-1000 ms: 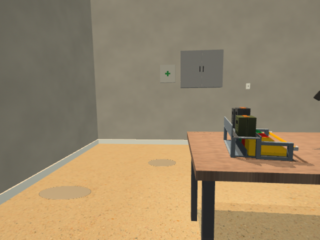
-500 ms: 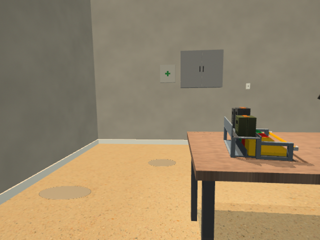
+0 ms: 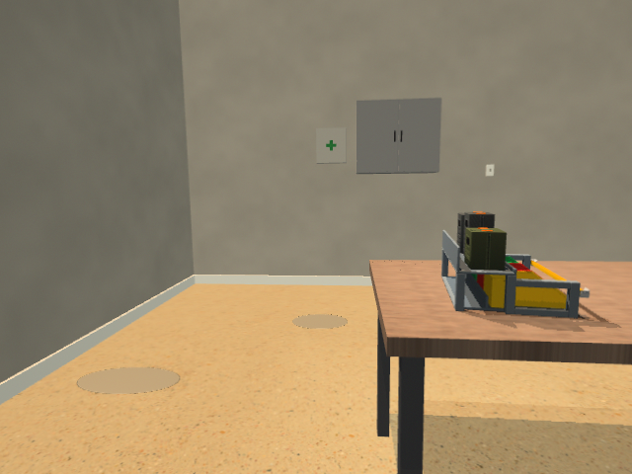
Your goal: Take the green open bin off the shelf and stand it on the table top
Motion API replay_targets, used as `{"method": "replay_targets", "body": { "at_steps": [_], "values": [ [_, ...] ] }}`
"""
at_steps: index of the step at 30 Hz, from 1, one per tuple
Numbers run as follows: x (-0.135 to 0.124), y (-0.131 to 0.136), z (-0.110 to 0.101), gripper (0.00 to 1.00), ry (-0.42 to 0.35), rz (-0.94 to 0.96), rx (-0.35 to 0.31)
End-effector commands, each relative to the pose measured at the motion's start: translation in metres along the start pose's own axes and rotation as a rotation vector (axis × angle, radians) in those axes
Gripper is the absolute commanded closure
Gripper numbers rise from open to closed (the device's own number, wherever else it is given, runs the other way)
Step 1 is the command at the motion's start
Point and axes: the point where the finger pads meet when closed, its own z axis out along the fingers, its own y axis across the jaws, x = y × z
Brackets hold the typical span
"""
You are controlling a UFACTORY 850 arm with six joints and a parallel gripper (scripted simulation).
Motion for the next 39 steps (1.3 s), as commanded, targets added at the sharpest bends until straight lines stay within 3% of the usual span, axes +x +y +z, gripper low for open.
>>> {"method": "replay_targets", "body": {
  "at_steps": [1,7,12,39],
  "values": [
    [0.003,-0.003,-0.002,0.0,0.005,-0.01,0.002],
    [0.003,-0.003,-0.002,0.0,0.005,-0.01,0.002],
    [0.028,-0.016,-0.005,0.0,0.005,-0.01,0.002],
    [0.019,-0.012,-0.004,0.0,0.005,-0.01,0.002]
  ]
}}
